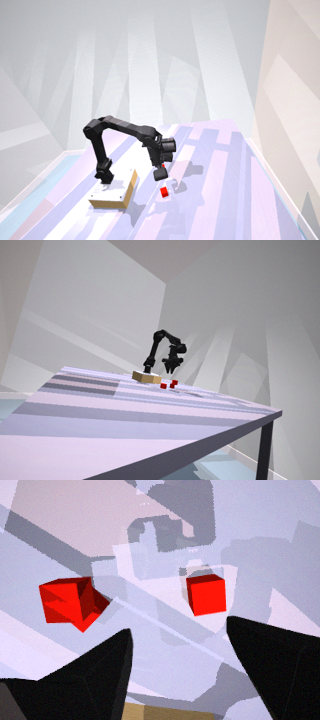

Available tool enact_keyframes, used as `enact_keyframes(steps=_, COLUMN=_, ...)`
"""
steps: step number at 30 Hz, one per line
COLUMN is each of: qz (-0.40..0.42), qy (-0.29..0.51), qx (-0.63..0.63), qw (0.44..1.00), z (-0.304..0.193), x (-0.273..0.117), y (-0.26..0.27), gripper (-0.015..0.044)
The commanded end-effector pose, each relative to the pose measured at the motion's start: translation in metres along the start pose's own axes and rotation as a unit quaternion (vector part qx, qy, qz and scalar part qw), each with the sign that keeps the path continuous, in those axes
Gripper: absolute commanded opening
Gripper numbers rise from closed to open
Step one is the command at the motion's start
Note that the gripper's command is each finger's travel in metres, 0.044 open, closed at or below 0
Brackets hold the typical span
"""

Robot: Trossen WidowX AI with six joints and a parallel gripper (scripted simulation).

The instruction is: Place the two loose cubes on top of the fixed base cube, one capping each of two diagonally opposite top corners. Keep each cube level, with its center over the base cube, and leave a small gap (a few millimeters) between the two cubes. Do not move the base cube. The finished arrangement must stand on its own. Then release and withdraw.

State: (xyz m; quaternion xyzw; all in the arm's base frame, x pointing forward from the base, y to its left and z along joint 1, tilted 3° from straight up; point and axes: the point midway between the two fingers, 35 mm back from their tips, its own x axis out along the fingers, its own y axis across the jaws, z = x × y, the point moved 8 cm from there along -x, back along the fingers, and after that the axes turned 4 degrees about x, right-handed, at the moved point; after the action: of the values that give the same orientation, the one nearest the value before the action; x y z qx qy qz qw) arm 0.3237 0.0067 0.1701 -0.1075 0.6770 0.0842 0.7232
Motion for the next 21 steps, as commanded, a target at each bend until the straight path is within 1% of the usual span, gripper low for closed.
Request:
enact_keyframes(steps=1, qz=-0.001, qy=-0.003, qx=-0.017, qw=1.0, z=-0.007, x=-0.014, y=-0.033, gripper=0.0265)
enact_keyframes(steps=6, qz=-0.001, qy=-0.003, qx=-0.02, qw=1.0, z=-0.008, x=-0.014, y=-0.039, gripper=0.0265)
enact_keyframes(steps=13, qz=-0.001, qy=-0.003, qx=-0.02, qw=1.0, z=-0.008, x=0.045, y=-0.039, gripper=0.0265)
enact_keyframes(steps=18, qz=-0.001, qy=-0.003, qx=-0.02, qw=1.0, z=-0.009, x=0.047, y=-0.039, gripper=0.0265)
enact_keyframes(steps=21, qz=-0.001, qy=-0.003, qx=-0.02, qw=1.0, z=-0.008, x=0.058, y=-0.039, gripper=0.0265)
